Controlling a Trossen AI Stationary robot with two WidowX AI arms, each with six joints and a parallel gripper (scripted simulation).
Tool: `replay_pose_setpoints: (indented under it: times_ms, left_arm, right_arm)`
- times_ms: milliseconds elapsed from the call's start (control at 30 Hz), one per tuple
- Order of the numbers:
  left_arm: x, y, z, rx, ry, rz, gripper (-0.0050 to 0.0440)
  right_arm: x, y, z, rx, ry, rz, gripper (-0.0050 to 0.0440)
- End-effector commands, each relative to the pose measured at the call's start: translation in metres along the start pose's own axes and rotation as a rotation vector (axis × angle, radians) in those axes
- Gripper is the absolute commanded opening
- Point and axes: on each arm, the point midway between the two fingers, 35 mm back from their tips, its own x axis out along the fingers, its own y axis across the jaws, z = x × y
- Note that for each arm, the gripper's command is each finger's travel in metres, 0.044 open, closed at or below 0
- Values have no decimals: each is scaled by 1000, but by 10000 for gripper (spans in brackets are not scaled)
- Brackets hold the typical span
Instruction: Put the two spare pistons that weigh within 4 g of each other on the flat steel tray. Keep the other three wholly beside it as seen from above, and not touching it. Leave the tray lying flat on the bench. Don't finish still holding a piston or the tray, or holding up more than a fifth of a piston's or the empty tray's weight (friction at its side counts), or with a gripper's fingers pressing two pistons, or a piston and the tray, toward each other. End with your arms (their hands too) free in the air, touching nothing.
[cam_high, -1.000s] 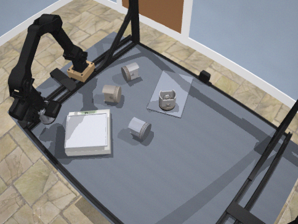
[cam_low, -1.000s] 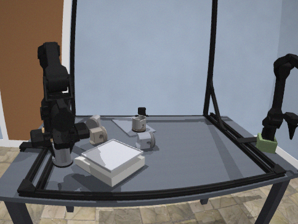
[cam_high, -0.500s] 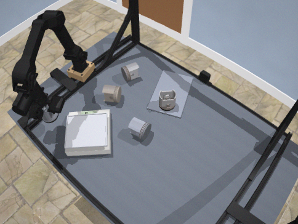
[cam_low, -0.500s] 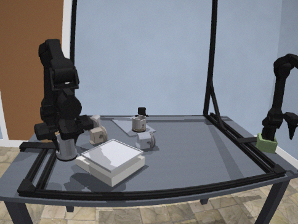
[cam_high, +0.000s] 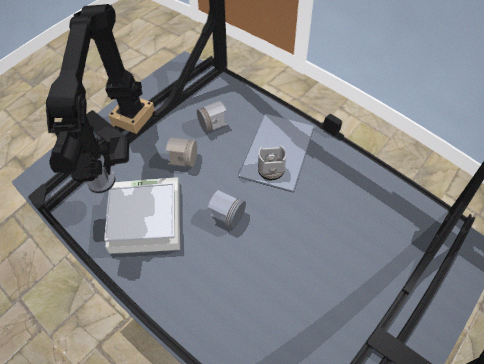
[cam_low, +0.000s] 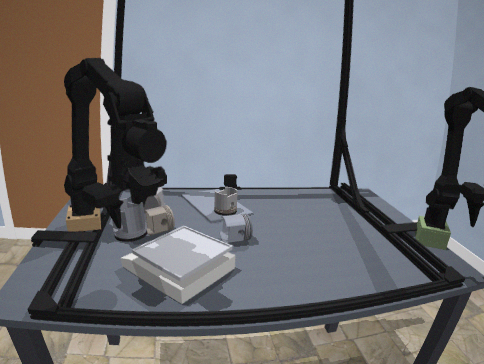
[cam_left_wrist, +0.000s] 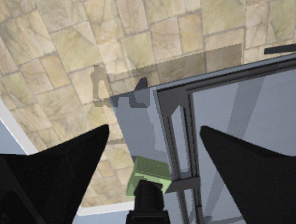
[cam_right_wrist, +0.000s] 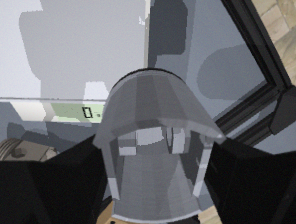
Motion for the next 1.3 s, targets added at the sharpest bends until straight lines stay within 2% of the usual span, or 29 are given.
replay_pose_setpoints:
  times_ms: [0,133,500,567,700,1200,1267]
  left_arm:
    - [0,0,0,0,1,-1,440]
    - [0,0,0,0,1,-1,440]
    - [0,0,0,0,1,-1,440]
    - [0,0,0,0,1,-1,440]
    - [0,0,0,0,1,-1,440]
    - [0,0,0,0,1,-1,440]
    - [0,0,0,0,1,-1,440]
  right_arm:
    - [-10,18,-1,-88,-34,-8,158]
    - [-13,27,-1,-88,-34,-8,158]
    - [-33,79,-2,-88,-34,-8,158]
    - [-33,81,-2,-88,-33,-7,158]
    - [-33,90,-6,-141,-32,-8,158]
    - [-32,158,-38,-541,-31,-14,158]
    - [-32,158,-38,-541,-31,-14,158]
